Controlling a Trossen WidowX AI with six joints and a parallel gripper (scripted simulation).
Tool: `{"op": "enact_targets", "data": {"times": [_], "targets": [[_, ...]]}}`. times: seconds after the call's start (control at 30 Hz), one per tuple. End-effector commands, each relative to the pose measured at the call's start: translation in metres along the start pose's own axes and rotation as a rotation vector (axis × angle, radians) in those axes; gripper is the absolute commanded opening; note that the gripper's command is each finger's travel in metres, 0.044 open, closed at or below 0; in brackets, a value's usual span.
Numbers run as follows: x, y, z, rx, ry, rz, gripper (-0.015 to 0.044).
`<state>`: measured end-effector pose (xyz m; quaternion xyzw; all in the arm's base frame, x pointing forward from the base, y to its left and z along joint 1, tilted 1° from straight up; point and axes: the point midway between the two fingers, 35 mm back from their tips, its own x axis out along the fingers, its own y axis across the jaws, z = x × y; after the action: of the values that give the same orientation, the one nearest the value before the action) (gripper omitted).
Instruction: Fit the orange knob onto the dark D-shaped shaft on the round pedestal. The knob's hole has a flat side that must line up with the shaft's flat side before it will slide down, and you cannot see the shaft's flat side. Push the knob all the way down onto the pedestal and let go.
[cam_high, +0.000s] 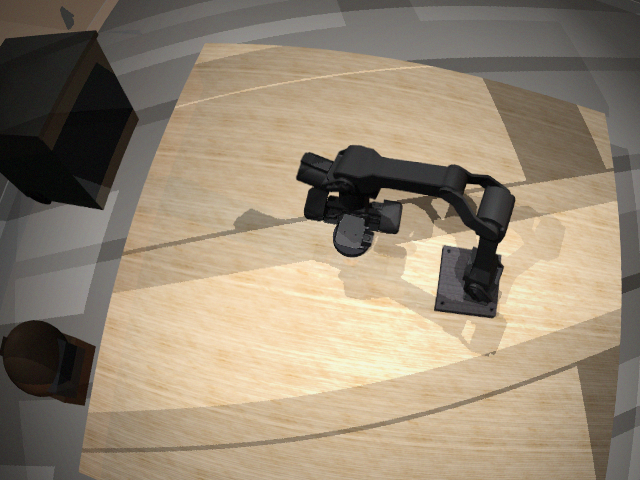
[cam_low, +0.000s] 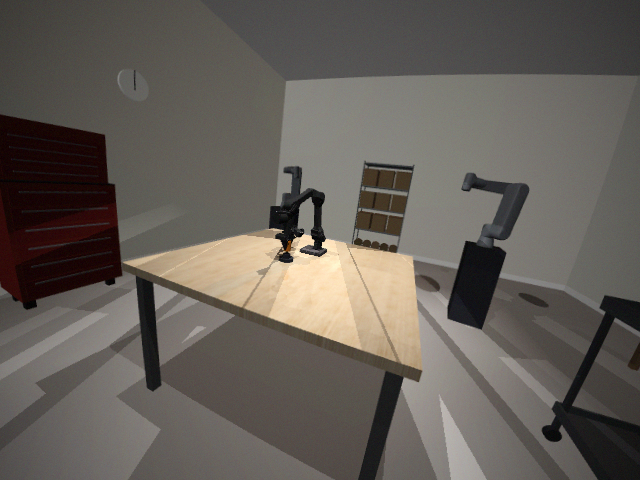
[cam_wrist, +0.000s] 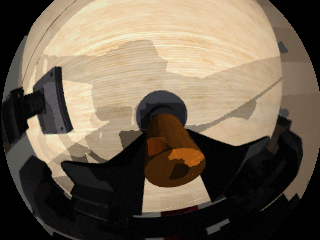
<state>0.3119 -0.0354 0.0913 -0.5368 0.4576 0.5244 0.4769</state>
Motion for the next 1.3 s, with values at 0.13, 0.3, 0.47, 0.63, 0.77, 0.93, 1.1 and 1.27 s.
{"op": "enact_targets", "data": {"times": [0.13, 0.3, 0.47, 0.63, 0.77, 0.93, 1.1, 1.27], "targets": [[0.0016, -0.0026, 0.0003, -0.003, -0.001, -0.008, 0.0000], [0.0016, -0.0031, 0.0002, -0.003, -0.001, -0.008, 0.0000], [-0.0010, -0.0024, 0.0004, -0.003, -0.001, -0.008, 0.0000], [-0.0034, -0.0008, 0.0006, -0.012, -0.001, -0.007, 0.0000], [-0.0034, 0.0006, 0.0008, -0.129, 0.000, -0.007, 0.0000], [-0.0018, 0.0028, 0.0009, -0.213, 0.000, -0.007, 0.0000], [-0.0021, 0.0034, 0.0010, -0.213, 0.000, -0.007, 0.0000], [-0.0012, 0.0017, 0.0007, -0.213, 0.000, -0.007, 0.0000]]}}
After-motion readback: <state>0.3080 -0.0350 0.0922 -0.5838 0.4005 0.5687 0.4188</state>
